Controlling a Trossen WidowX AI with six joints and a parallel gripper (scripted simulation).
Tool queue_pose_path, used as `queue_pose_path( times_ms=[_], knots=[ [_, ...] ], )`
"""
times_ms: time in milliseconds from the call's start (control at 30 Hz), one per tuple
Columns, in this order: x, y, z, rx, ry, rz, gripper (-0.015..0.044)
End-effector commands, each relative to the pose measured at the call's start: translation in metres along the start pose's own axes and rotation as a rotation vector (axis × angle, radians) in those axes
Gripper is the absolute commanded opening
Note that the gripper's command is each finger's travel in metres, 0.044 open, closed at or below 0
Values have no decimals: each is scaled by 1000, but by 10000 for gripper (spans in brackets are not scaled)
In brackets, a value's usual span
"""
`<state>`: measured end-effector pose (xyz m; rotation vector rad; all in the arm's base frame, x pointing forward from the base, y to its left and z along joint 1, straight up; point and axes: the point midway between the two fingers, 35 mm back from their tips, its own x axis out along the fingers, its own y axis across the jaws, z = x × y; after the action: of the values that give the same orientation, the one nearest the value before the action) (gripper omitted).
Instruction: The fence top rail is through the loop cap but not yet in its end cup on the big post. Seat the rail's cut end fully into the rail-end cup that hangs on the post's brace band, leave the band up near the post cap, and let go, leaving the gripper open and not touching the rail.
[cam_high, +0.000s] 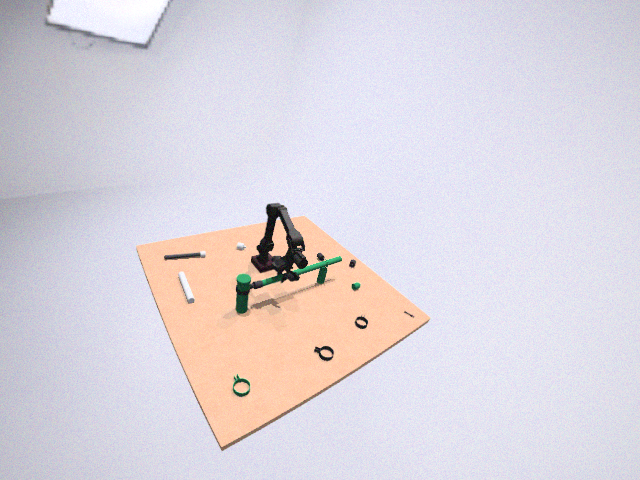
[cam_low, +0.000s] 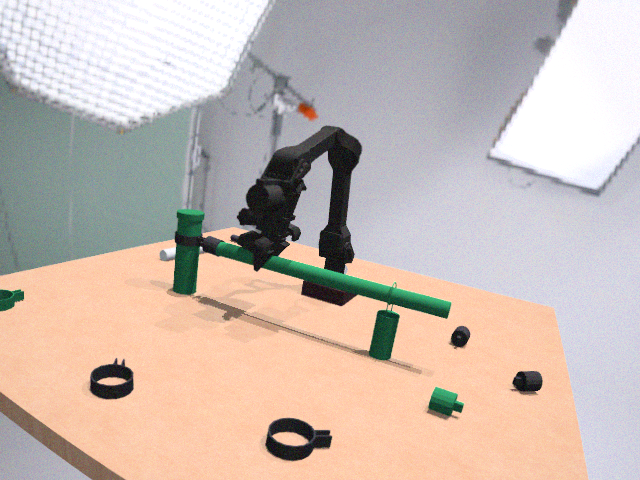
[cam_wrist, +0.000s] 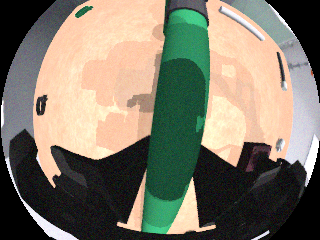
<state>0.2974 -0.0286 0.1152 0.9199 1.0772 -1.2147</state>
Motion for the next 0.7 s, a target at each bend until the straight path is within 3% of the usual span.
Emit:
queue_pose_path(
  times_ms=[0, 667],
  knots=[
    [-1, 1, 6, 1, -13, 2, 0],
    [0, 1, 15, 1, -13, 2, 0]
  ],
)
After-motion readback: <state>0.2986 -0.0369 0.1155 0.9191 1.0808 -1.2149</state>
